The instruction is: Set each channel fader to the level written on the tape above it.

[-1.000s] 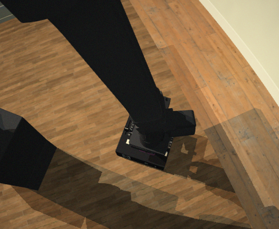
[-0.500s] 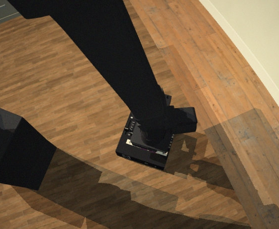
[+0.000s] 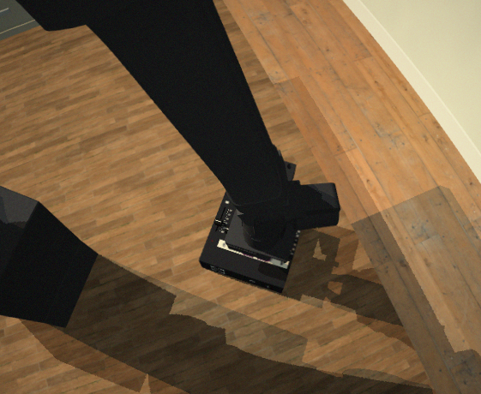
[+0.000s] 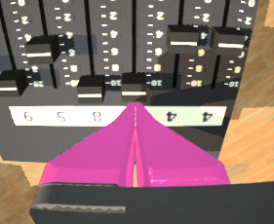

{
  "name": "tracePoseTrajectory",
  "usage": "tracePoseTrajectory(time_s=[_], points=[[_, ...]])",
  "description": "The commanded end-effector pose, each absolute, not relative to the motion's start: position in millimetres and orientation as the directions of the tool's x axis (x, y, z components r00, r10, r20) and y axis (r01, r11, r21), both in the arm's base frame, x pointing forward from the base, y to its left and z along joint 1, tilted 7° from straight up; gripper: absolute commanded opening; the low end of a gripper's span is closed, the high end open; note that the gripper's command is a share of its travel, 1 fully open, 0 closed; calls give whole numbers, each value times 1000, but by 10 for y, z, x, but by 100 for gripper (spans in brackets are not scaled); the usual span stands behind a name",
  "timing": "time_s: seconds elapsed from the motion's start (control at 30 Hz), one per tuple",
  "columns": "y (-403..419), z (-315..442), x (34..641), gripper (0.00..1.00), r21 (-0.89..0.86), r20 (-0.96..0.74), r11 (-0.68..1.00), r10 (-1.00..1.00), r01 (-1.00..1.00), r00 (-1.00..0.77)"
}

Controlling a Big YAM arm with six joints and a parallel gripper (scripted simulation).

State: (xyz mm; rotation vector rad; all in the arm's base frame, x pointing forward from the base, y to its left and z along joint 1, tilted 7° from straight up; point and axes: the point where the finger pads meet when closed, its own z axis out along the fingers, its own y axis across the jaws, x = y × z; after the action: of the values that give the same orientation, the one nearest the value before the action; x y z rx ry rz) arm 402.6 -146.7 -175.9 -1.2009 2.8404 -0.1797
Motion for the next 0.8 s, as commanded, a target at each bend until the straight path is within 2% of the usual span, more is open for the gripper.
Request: tracePoseTrajectory(time_s=[0.0,0.77], points=[[-1454,-1757,4094,0,-126,-5,697,-712,-705,-703],[-1428,-1750,4140,0,-130,-8,695,-714,-707,-700]])
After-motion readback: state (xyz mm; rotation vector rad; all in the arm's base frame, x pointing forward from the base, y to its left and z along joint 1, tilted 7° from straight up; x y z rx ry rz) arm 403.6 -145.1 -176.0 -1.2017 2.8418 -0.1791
